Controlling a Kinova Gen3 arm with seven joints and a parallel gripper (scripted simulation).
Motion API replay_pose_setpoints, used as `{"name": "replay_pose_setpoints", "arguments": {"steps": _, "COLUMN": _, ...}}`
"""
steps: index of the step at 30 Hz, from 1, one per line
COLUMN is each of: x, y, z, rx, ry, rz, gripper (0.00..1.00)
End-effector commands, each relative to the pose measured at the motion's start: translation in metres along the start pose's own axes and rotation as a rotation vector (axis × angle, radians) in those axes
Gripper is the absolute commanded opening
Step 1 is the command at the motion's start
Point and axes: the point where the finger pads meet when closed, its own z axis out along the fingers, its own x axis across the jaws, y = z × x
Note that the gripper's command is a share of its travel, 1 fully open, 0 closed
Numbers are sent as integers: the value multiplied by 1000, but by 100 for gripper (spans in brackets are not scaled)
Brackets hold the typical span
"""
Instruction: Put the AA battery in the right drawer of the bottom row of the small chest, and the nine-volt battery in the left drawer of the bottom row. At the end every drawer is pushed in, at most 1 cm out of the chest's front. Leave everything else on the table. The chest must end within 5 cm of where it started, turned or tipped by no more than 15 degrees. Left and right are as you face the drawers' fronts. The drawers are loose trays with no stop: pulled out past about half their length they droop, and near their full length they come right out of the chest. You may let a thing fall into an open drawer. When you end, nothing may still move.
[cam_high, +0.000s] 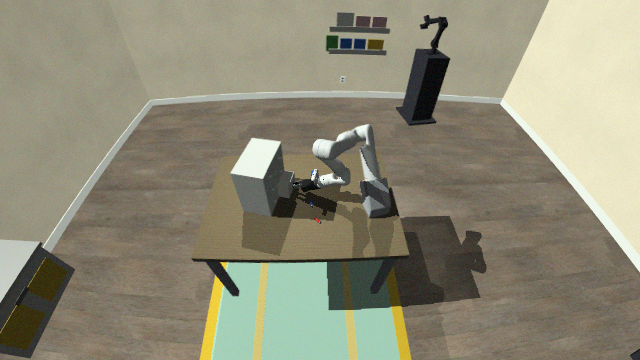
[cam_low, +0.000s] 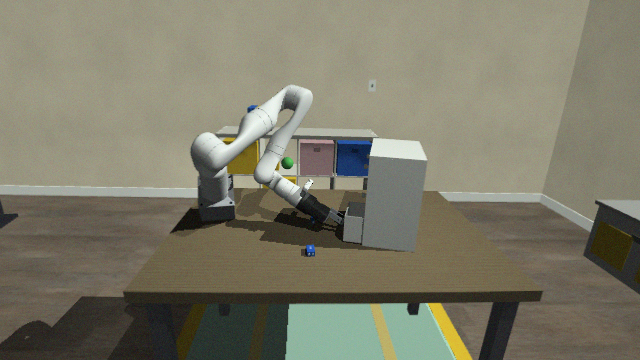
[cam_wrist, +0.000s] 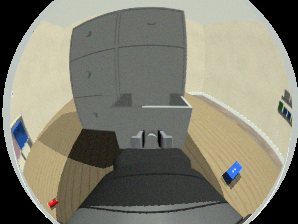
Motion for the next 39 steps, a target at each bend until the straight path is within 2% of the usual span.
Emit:
{"name": "replay_pose_setpoints", "arguments": {"steps": 1, "x": 0, "y": -1, "z": 0, "rx": 1, "ry": -1, "rz": 1, "gripper": 61}}
{"name": "replay_pose_setpoints", "arguments": {"steps": 2, "x": 0, "y": -1, "z": 0, "rx": 1, "ry": -1, "rz": 1, "gripper": 61}}
{"name": "replay_pose_setpoints", "arguments": {"steps": 3, "x": 0, "y": -1, "z": 0, "rx": 1, "ry": -1, "rz": 1, "gripper": 67}}
{"name": "replay_pose_setpoints", "arguments": {"steps": 13, "x": 0, "y": 0, "z": -2, "rx": 1, "ry": -1, "rz": 1, "gripper": 67}}
{"name": "replay_pose_setpoints", "arguments": {"steps": 24, "x": 0, "y": 22, "z": -40, "rx": 1, "ry": -1, "rz": 1, "gripper": 67}}
{"name": "replay_pose_setpoints", "arguments": {"steps": 34, "x": 0, "y": 23, "z": -45, "rx": 1, "ry": -1, "rz": 1, "gripper": 67}}
{"name": "replay_pose_setpoints", "arguments": {"steps": 39, "x": 0, "y": 18, "z": -58, "rx": 1, "ry": -1, "rz": 1, "gripper": 67}}
